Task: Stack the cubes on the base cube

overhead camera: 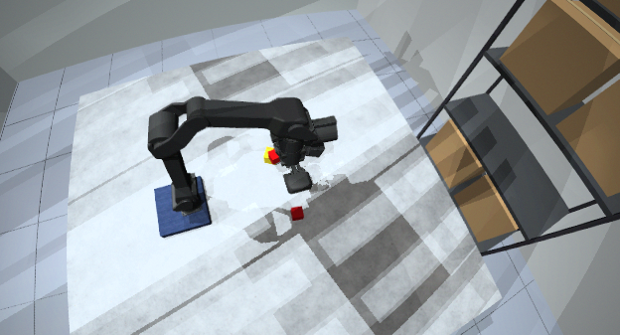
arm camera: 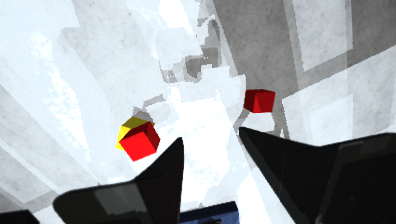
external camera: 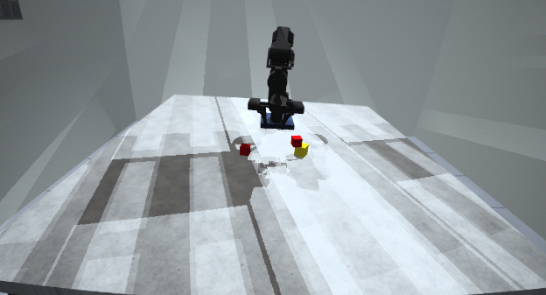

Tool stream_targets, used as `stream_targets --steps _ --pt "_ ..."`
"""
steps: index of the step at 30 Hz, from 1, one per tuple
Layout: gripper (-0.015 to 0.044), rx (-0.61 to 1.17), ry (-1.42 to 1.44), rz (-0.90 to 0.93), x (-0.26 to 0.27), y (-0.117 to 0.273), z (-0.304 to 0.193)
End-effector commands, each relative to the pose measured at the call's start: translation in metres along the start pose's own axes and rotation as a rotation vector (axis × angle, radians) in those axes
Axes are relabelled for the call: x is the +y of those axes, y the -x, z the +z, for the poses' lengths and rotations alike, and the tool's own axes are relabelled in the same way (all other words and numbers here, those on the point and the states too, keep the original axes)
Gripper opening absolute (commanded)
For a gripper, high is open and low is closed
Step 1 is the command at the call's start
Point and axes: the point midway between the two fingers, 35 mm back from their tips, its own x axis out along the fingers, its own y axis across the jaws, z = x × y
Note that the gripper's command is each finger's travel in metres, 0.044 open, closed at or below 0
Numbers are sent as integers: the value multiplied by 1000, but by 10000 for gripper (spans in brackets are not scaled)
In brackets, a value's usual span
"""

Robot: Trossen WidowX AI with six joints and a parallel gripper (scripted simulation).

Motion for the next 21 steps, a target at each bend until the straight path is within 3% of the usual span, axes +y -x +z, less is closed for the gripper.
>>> stream_targets --steps 1,21 --pt "265 -3 245 2 -16 4 4" --pt "265 -1 1158 -3 -80 15 1"
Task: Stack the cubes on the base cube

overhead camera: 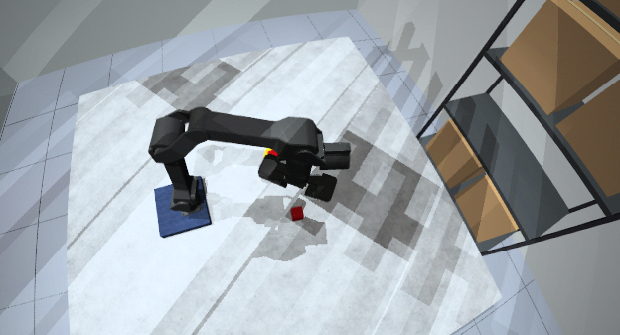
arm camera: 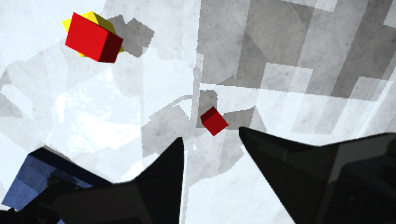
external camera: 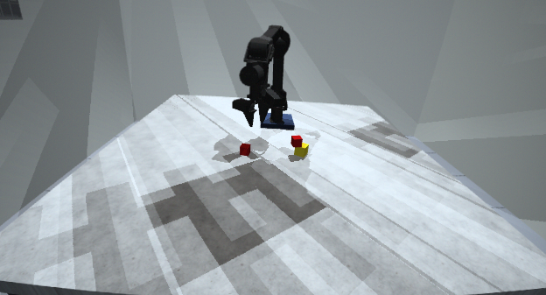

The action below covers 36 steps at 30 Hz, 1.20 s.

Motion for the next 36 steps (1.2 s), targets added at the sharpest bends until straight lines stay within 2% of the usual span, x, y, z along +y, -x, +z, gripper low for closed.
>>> stream_targets --steps 1,7,18,26,36 --pt "265 -5 296 -1 -13 4 -16" --pt "265 -3 539 -2 -21 7 -31" --pt "265 -3 547 -2 -21 6 -32" --pt "265 -3 547 -2 -22 -50 -31" --pt "265 -3 547 -2 -21 -67 -32"
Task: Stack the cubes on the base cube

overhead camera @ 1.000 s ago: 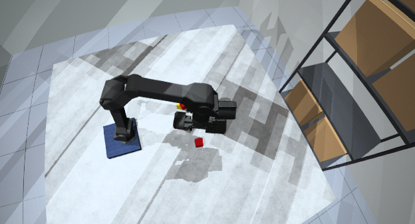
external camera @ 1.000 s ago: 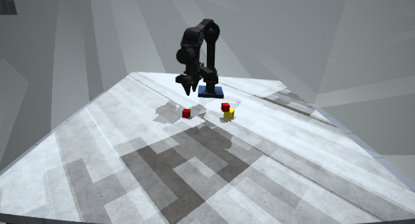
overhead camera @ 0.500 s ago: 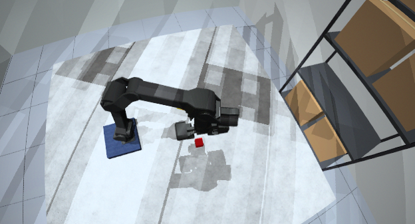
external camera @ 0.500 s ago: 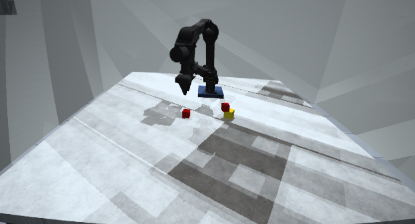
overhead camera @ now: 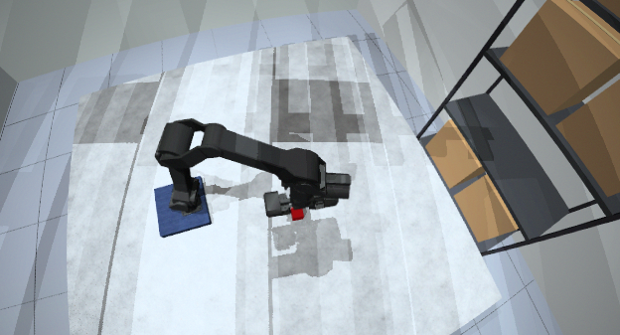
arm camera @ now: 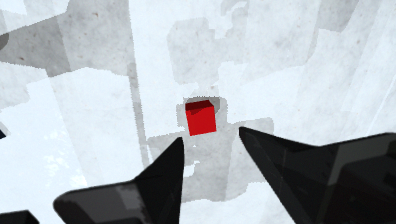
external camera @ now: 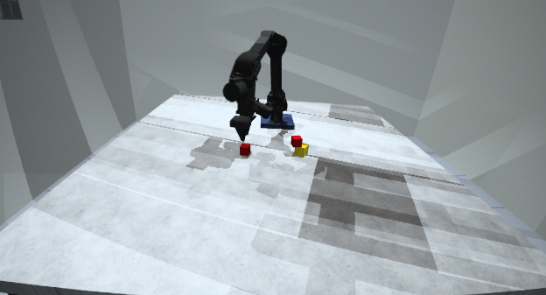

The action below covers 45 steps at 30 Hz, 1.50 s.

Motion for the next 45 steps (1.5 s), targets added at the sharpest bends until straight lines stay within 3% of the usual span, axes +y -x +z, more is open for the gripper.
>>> stream_targets --steps 1,31,37,45 --pt "265 -9 4 16 4 -15 2" --pt "265 -9 4 16 5 -48 2" --pt "108 -9 4 16 5 -48 2" --pt "105 1 -29 -7 -1 -42 2"
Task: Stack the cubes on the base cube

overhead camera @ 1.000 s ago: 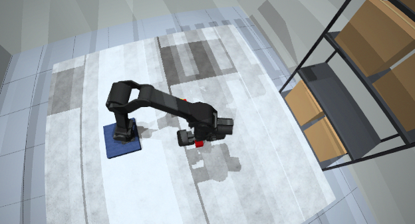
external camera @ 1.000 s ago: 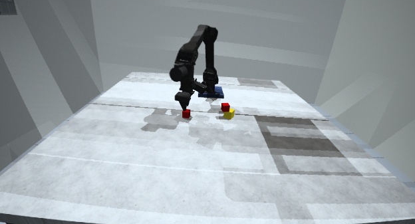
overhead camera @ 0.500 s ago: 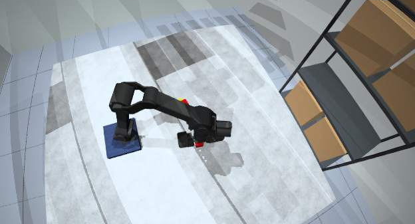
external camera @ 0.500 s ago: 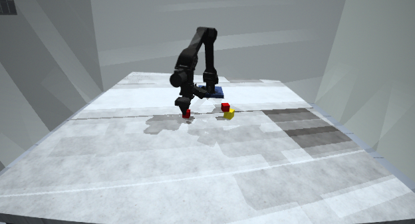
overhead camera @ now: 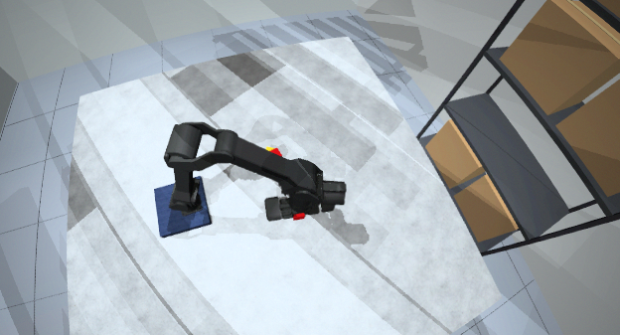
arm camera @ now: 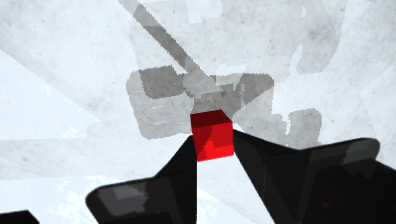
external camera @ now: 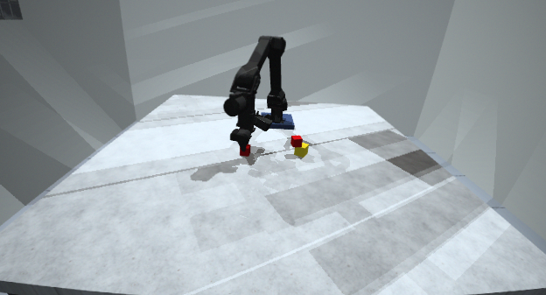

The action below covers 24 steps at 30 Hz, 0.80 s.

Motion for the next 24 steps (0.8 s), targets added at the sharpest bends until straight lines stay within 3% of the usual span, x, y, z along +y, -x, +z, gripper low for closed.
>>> stream_targets --steps 1,24 --pt "105 2 -19 -13 -3 6 1" --pt "105 -4 2 2 -6 73 -1"
